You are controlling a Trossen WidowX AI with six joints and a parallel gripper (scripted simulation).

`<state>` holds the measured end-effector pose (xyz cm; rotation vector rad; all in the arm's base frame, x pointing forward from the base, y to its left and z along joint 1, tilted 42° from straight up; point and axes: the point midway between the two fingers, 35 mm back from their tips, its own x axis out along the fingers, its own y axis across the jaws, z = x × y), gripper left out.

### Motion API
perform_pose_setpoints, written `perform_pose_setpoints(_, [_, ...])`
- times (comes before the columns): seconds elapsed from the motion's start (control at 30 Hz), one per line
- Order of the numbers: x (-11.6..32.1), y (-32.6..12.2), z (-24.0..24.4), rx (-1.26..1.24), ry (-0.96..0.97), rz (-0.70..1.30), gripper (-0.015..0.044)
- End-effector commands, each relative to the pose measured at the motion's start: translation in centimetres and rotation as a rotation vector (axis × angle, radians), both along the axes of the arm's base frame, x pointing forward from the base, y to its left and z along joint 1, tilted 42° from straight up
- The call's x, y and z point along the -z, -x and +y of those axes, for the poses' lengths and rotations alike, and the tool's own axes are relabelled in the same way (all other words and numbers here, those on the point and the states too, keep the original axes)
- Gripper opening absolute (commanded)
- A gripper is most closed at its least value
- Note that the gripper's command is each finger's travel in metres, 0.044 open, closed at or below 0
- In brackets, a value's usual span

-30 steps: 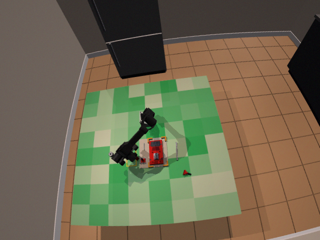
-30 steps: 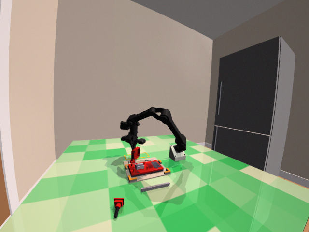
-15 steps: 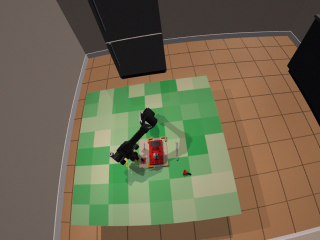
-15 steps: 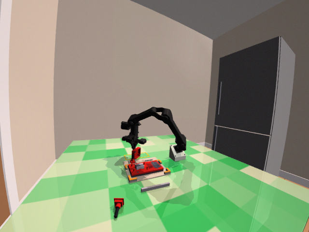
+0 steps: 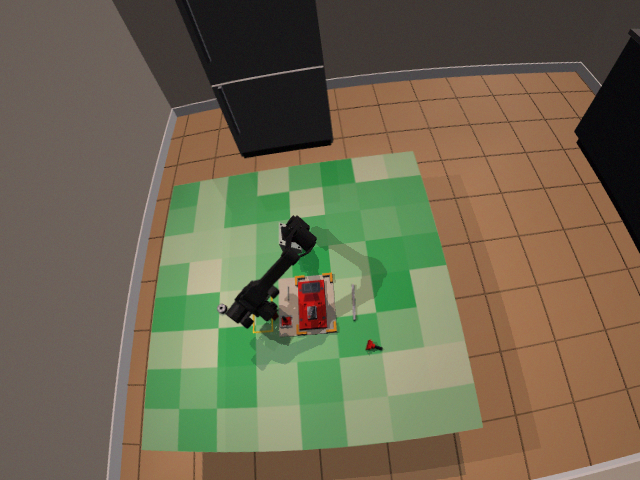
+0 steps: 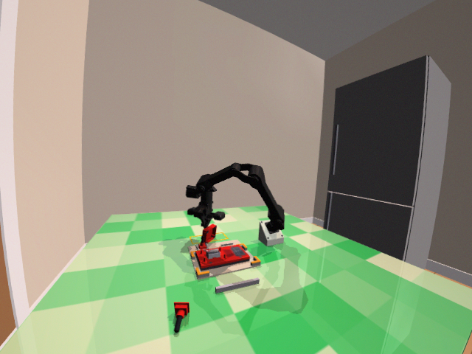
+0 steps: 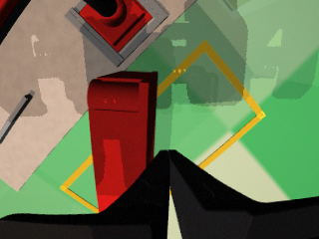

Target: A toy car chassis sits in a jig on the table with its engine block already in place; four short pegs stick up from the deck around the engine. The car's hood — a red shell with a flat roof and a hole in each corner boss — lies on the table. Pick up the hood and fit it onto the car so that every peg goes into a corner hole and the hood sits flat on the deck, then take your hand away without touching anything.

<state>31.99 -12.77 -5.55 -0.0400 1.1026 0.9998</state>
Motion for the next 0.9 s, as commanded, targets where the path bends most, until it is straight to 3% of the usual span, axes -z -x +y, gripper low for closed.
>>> perform_pose_setpoints(0.0, [-0.09,0.2,0.26,0.005,-0.006,0.003,0.0])
perform_pose_setpoints(0.87, [-0.63,1.09,1.02,0.005,-0.006,0.004,0.0])
